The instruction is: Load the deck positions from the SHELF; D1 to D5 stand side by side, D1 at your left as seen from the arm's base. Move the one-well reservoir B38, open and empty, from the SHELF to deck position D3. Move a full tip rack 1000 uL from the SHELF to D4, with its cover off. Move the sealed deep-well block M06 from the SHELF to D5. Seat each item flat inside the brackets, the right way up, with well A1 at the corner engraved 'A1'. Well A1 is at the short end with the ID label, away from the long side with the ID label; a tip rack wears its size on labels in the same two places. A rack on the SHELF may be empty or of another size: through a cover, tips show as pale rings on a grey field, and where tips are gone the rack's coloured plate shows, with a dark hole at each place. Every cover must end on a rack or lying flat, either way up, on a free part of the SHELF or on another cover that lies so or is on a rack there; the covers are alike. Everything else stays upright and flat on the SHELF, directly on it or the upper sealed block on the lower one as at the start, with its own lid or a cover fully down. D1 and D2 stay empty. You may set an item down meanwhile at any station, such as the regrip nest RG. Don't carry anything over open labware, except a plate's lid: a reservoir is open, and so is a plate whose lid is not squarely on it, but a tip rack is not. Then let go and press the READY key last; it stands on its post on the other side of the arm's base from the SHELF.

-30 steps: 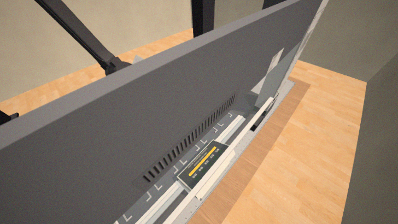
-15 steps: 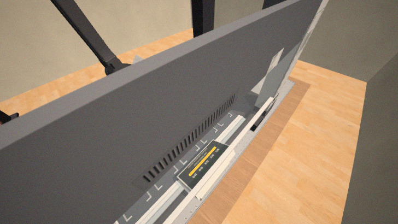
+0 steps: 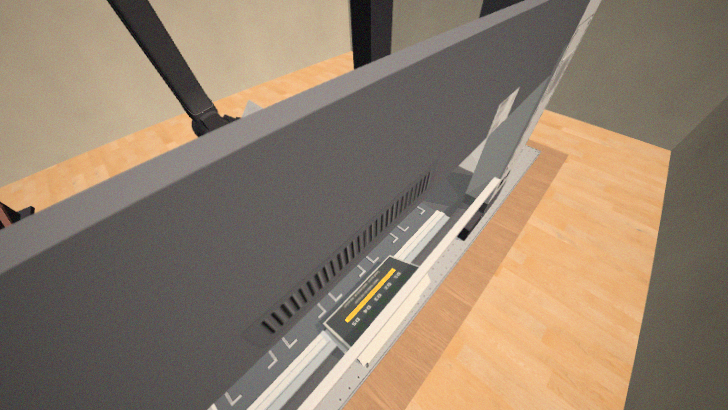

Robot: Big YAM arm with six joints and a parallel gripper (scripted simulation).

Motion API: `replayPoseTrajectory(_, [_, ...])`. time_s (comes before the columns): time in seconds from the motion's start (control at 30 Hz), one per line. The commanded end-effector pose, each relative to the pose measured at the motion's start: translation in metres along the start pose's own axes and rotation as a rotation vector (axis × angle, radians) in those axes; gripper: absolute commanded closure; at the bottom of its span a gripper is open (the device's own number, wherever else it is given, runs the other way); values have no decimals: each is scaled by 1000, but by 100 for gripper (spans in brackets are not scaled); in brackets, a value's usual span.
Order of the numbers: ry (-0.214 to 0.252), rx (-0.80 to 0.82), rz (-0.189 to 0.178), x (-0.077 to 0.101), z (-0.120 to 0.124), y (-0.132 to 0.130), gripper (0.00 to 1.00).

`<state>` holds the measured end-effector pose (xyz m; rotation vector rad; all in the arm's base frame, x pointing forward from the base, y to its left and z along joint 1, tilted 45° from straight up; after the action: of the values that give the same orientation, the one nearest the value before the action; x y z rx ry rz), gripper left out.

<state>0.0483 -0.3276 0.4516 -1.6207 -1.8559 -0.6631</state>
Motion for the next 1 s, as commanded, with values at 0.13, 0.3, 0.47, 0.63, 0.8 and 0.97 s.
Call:
replayPoseTrajectory(0.13, [-79,35,28,26,-10,-38,0])
replayPoseTrajectory(0.3, [-57,32,22,20,-11,-46,0])
replayPoseTrajectory(0.47, [-57,32,22,20,-11,-46,0])
replayPoseTrajectory(0.63, [-57,32,22,20,-11,-46,0])
replayPoseTrajectory(0.8, [-57,32,22,20,-11,-46,0])
replayPoseTrajectory(0.97, [-57,32,22,20,-11,-46,0])
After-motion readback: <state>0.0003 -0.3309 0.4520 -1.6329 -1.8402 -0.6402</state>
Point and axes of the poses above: the point where the finger pads meet when closed, its own x axis back along the fingers, its own y axis across the jaws, z = x × y, the point moved 5 cm from there along x, back along the fingers, and after that the axes turned 3 degrees about x, right-handed, at the moved point
